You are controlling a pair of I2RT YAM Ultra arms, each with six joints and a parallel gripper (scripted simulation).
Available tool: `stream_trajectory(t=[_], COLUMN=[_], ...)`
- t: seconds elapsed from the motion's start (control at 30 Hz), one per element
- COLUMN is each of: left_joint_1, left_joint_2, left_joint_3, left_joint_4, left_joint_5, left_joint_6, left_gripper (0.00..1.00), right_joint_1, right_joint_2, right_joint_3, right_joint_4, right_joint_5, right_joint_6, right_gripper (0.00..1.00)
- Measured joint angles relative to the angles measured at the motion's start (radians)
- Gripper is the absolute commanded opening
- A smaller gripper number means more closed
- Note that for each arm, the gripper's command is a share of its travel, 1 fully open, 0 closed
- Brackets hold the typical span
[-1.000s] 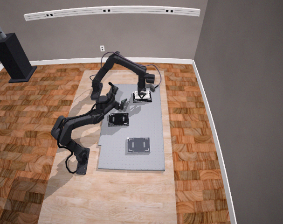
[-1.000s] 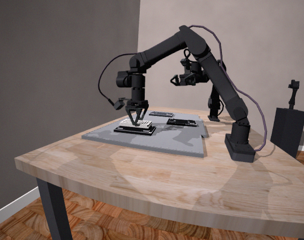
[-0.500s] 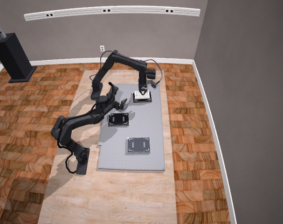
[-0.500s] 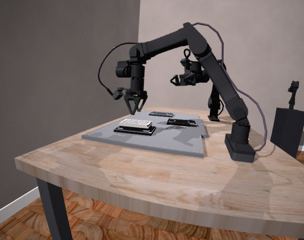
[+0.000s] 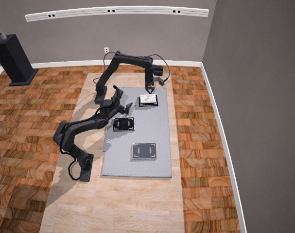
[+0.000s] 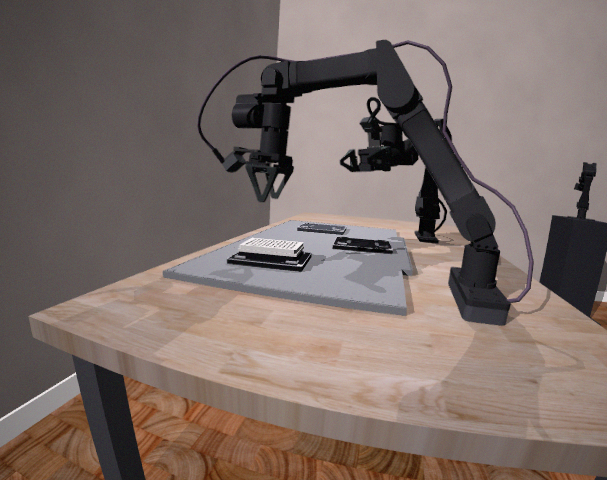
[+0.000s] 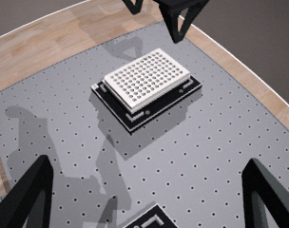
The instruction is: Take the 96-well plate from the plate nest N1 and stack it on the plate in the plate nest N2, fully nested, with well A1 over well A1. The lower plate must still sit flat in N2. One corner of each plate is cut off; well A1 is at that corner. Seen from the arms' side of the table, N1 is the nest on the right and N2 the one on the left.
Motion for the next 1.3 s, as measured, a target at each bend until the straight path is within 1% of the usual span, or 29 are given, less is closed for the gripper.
stream_trajectory(t=[0.1, 0.17, 0.27, 0.53, 0.67, 0.9, 1.1, 1.3], left_joint_1=[0.000, 0.000, 0.000, 0.000, 0.000, 0.000, 0.000, 0.007], left_joint_2=[-0.006, -0.032, -0.116, -0.423, -0.494, -0.639, -0.725, -0.739], left_joint_3=[-0.034, -0.097, -0.239, -0.613, -0.725, -0.983, -1.108, -1.147], left_joint_4=[0.041, 0.094, 0.193, 0.495, 0.620, 0.842, 0.983, 1.046], left_joint_5=[0.000, 0.000, 0.002, 0.011, 0.018, 0.035, 0.049, 0.056], left_joint_6=[0.005, 0.011, 0.024, 0.065, 0.080, 0.108, 0.124, 0.129], left_gripper=[1.00, 1.00, 1.00, 1.00, 1.00, 1.00, 1.00, 1.00], right_joint_1=[0.000, 0.000, 0.000, 0.000, 0.000, 0.000, 0.000, 0.000], right_joint_2=[0.000, 0.000, 0.000, 0.000, 0.000, 0.000, 0.000, 0.000], right_joint_3=[0.000, 0.000, 0.000, 0.000, 0.000, 0.000, 0.000, 0.000], right_joint_4=[0.000, 0.000, 0.000, 0.000, 0.000, 0.000, 0.000, 0.000], right_joint_5=[0.000, 0.000, 0.000, 0.000, 0.000, 0.000, 0.000, 0.000], right_joint_6=[0.000, 0.000, 0.000, 0.000, 0.000, 0.000, 0.000, 0.000], right_gripper=[1.00, 1.00, 1.00, 1.00, 1.00, 1.00, 1.00, 1.00])
